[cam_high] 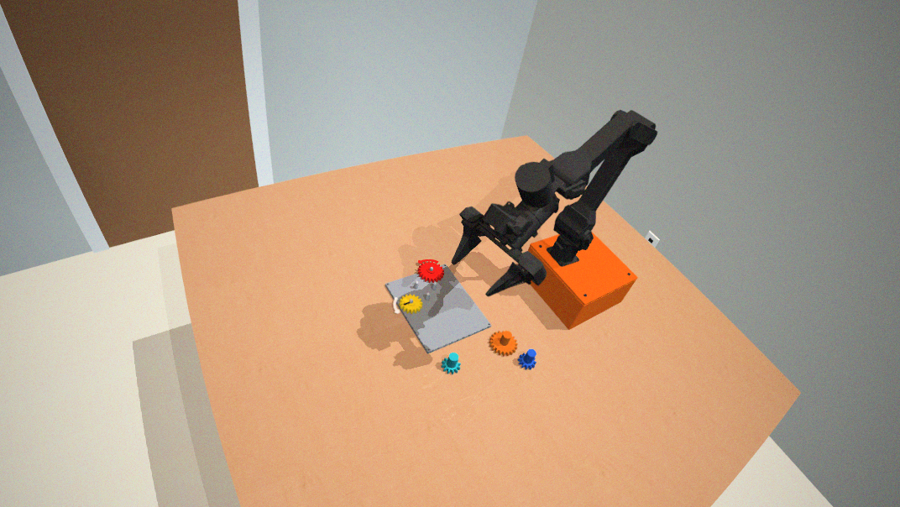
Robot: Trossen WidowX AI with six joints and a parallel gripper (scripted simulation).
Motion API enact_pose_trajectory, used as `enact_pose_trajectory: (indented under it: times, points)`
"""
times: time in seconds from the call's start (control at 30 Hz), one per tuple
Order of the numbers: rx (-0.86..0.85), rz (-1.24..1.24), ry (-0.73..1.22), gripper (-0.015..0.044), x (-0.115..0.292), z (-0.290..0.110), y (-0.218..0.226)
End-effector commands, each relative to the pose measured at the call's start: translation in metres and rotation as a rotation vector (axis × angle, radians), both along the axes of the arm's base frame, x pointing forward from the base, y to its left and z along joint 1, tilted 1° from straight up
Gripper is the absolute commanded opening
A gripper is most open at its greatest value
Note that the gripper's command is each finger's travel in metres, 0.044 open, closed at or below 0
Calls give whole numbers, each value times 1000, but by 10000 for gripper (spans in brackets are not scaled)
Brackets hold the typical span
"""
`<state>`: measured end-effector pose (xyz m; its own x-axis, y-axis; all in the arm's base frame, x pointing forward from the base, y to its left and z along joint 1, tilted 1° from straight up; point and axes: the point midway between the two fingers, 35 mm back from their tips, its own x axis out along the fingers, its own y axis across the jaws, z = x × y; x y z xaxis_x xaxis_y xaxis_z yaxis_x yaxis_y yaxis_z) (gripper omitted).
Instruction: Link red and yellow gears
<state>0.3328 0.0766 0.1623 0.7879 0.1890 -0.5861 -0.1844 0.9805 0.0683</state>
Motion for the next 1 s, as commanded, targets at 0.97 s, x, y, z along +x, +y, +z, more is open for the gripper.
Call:
enact_pose_trajectory:
  times: [0.97]
  points:
    - [-283, 154, 897, 440, -102, -177, 39]
